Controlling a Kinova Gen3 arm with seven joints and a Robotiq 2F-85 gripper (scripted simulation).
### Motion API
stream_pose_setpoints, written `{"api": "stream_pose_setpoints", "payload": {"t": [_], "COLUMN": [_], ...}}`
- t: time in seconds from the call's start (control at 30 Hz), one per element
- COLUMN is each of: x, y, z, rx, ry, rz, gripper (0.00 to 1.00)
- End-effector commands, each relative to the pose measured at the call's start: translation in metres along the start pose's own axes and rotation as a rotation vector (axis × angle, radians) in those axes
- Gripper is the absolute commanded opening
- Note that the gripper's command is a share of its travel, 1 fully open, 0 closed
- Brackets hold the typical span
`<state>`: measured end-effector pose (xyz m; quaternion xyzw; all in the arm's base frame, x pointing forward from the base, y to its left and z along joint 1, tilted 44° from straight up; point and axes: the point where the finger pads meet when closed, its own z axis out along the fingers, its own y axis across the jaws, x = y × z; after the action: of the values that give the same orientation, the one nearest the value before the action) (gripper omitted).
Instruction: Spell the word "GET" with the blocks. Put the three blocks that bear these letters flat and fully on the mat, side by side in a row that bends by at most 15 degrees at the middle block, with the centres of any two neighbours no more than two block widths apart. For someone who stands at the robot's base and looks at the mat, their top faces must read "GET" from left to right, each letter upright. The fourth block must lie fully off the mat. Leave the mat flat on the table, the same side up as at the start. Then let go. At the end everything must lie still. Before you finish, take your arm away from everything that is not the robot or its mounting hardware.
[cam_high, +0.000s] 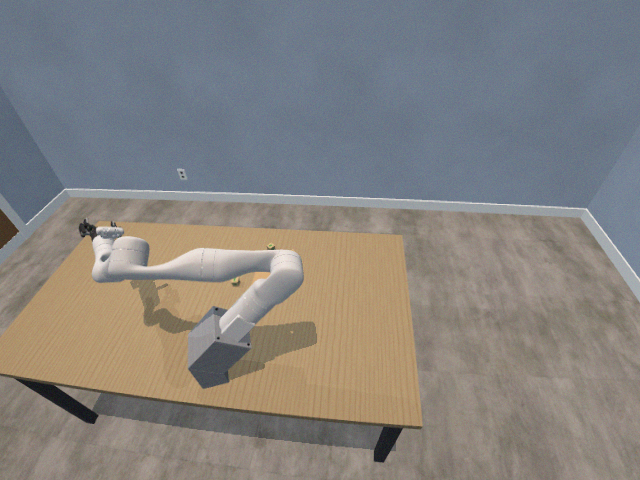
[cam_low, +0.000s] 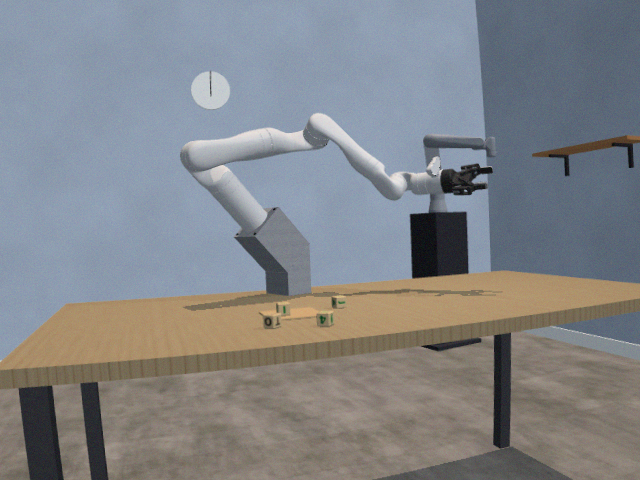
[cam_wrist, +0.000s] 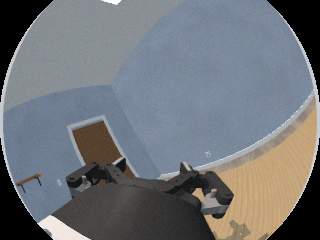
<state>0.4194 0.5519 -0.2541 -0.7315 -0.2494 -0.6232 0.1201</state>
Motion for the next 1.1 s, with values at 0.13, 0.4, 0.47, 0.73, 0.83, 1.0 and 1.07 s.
{"api": "stream_pose_setpoints", "payload": {"t": [0.13,0.4,0.47,0.73,0.83,1.0,1.07], "x": [0.002,0.002,0.002,0.002,0.002,0.002,0.002], "y": [-0.002,-0.002,-0.002,0.001,0.007,0.030,0.037], "z": [0.000,0.000,0.000,0.001,0.004,0.010,0.011], "rx": [0.002,0.002,0.002,-0.003,-0.012,-0.044,-0.054], "ry": [0.002,0.002,0.002,-0.006,-0.024,-0.084,-0.101], "rz": [0.002,0.002,0.002,-0.004,-0.015,-0.050,-0.059], "gripper": [1.00,1.00,1.00,1.00,1.00,1.00,1.00]}}
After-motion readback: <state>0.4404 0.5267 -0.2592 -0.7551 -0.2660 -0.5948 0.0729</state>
